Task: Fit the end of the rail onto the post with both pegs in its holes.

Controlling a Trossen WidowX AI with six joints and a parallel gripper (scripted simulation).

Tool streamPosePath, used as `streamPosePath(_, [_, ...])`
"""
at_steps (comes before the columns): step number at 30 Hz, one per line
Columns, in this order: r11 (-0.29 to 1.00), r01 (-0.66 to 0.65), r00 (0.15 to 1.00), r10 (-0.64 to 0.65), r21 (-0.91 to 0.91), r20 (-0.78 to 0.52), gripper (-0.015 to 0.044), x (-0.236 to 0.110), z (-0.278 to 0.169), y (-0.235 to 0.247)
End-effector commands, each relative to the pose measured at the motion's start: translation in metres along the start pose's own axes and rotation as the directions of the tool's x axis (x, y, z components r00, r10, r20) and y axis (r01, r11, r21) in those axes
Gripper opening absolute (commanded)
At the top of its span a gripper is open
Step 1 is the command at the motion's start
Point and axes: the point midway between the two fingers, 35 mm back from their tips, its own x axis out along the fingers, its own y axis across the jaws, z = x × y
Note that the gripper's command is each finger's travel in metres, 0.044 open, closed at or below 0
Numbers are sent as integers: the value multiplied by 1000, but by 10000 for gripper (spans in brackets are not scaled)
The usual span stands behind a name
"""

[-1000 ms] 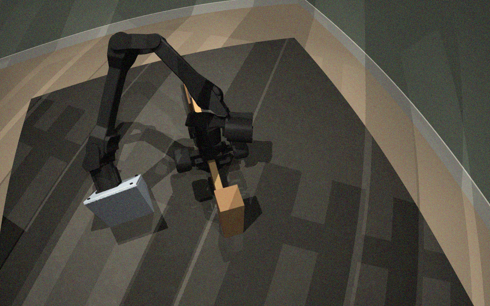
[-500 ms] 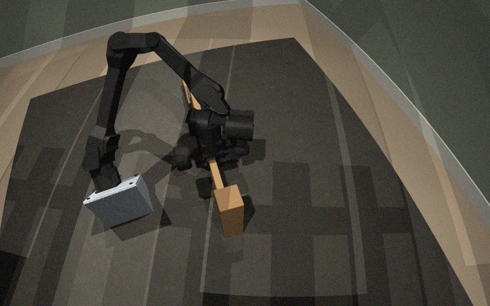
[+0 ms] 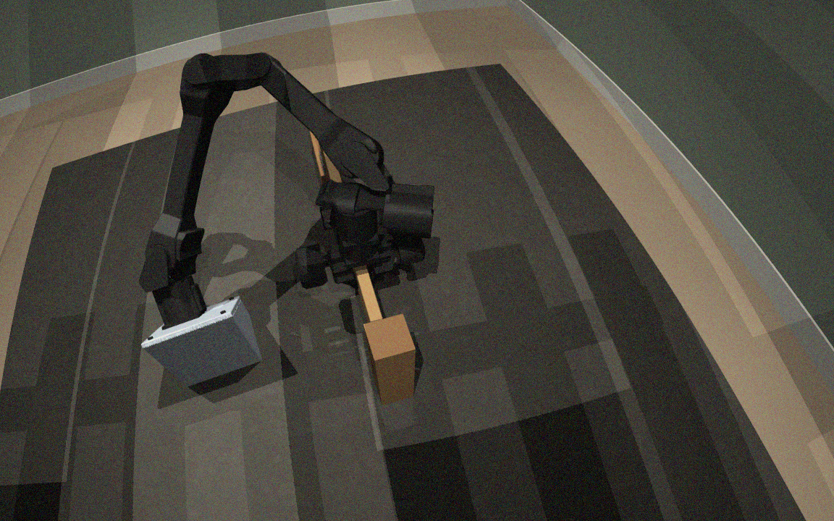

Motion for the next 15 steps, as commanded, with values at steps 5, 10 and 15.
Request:
streamPosePath(5, [1000, 16, 1000, -16, -2, 2, 0, -9, 0, -4])
streamPosePath(10, [1000, 16, 1000, -16, -2, 1, 0, -11, 0, -4])
streamPosePath(15, [1000, 16, 1000, -16, -2, 1, 0, -14, 0, -4])
